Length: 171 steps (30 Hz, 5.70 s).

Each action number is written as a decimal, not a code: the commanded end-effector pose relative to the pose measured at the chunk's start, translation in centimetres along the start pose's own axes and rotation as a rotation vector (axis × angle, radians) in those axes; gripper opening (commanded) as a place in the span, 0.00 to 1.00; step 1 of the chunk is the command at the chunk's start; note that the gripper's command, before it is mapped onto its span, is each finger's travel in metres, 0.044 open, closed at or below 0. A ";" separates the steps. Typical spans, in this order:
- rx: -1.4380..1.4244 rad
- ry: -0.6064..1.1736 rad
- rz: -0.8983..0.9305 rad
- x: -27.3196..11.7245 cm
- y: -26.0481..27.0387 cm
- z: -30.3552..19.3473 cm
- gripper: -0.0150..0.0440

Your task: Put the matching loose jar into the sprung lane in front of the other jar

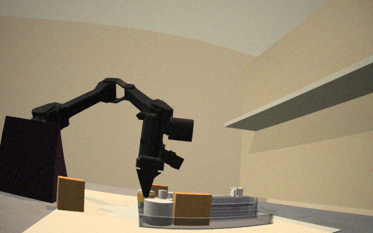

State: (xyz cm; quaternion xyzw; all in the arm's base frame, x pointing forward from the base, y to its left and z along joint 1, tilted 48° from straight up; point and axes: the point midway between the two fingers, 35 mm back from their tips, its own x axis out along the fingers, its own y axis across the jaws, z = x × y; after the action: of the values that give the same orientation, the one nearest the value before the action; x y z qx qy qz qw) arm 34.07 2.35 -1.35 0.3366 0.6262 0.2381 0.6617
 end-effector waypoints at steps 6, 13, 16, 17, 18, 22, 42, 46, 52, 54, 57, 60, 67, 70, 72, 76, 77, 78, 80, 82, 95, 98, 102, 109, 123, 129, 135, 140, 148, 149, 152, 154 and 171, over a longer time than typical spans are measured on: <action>-0.019 -0.028 0.002 -0.6 0.2 1.3 0.25; -0.019 -0.028 0.002 -0.7 0.3 1.6 0.25; -0.019 -0.028 0.002 -0.7 0.2 1.6 0.25; -0.019 -0.028 0.002 -0.7 0.2 1.6 0.25; -0.019 -0.028 0.002 -0.6 0.2 1.6 0.25; -0.019 -0.028 0.002 -0.6 0.2 1.6 0.25; -0.019 -0.028 0.002 -0.6 0.1 1.6 0.25; -0.019 -0.028 0.002 -0.6 0.1 1.6 0.25; -0.019 -0.028 0.002 -0.6 0.1 1.6 0.25; -0.019 -0.028 0.002 -0.6 0.1 1.6 0.25; -0.019 -0.028 0.002 -0.6 0.1 1.6 0.25; -0.019 -0.028 0.002 -0.6 0.1 1.6 0.25; -0.019 -0.028 0.002 -0.6 0.1 1.7 0.25; -0.019 -0.028 0.002 -0.6 0.1 1.7 0.25; -0.019 -0.028 0.002 -0.6 0.1 1.7 0.25; -0.019 -0.028 0.002 -0.6 0.1 1.8 0.25; -0.019 -0.028 0.002 -0.6 0.1 1.8 0.25; -0.019 -0.028 0.002 -0.6 0.1 1.8 0.25; -0.019 -0.028 0.002 -0.6 0.1 1.9 0.25; -0.019 -0.028 0.002 -0.6 0.1 1.9 0.25; -0.019 -0.028 0.002 -0.6 0.1 2.0 0.25; -0.019 -0.028 0.002 -0.5 0.1 2.0 0.25; -0.019 -0.028 0.002 -0.4 0.1 2.1 0.25; -0.019 -0.028 0.002 -0.2 0.1 2.1 0.25; -0.019 -0.028 0.002 0.3 0.1 2.1 0.25; -0.019 -0.028 0.002 0.4 0.1 2.0 0.25; -0.019 -0.028 0.002 0.6 0.1 2.0 0.25; -0.019 -0.028 0.002 0.8 0.1 2.0 0.25; -0.019 -0.028 0.002 1.0 0.1 2.0 0.25; -0.019 -0.028 0.002 1.1 0.1 2.0 0.25; -0.019 -0.028 0.002 1.1 0.1 1.9 0.25; -0.019 -0.028 0.002 1.2 0.1 1.9 0.25; -0.019 -0.028 0.003 1.7 0.2 1.8 0.25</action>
State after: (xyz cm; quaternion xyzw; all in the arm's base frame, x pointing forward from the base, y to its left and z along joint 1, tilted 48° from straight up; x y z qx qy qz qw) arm 35.72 3.28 -2.48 0.3350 0.6199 0.2367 0.6689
